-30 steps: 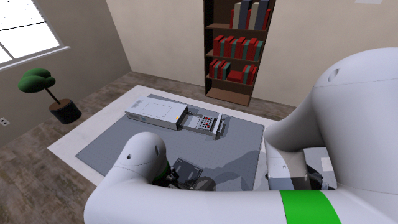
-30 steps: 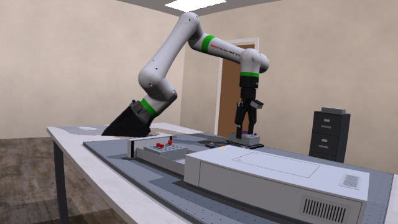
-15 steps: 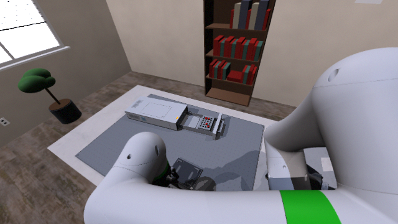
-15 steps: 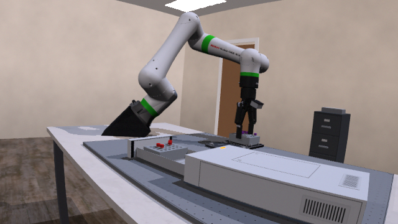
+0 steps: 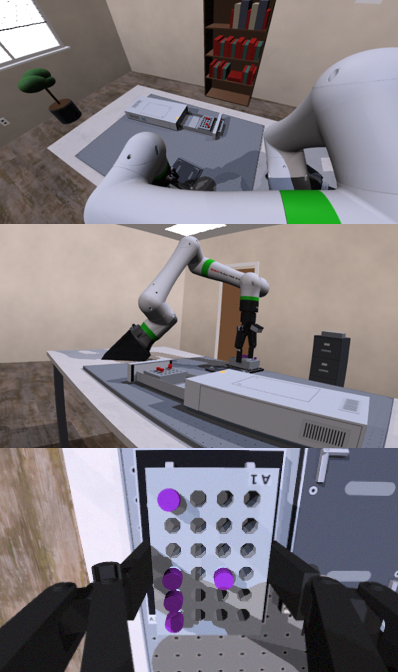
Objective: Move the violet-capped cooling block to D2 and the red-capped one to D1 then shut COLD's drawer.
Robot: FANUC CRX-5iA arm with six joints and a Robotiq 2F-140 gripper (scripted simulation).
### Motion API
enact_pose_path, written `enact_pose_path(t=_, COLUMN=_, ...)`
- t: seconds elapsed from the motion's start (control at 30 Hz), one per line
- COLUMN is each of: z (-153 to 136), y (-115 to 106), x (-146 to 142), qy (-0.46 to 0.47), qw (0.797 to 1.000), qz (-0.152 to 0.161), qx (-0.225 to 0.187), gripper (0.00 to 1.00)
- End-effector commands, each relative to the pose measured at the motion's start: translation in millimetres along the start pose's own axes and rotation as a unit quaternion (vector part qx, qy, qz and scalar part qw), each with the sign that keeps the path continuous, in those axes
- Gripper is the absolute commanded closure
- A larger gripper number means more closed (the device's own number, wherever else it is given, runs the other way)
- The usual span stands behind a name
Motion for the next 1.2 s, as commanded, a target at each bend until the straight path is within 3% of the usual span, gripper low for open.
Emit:
enact_pose_path(t=0.0, z=0.4, y=-0.8, x=-0.1, qy=0.000, qw=1.000, qz=0.000, qx=0.001, gripper=0.71)
enact_pose_path(t=0.77, z=0.4, y=-0.8, x=-0.1, qy=0.000, qw=1.000, qz=0.000, qx=0.001, gripper=0.39)
enact_pose_path(t=1.17, z=0.5, y=-0.8, x=-0.1, qy=0.000, qw=1.000, qz=0.000, qx=0.001, gripper=0.34)
Point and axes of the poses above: the point where the finger pads meet when closed, its own y axis out along the fingers, its own x axis across the jaws, z = x × y, the point moved 8 cm from there along -y, back along the fingers
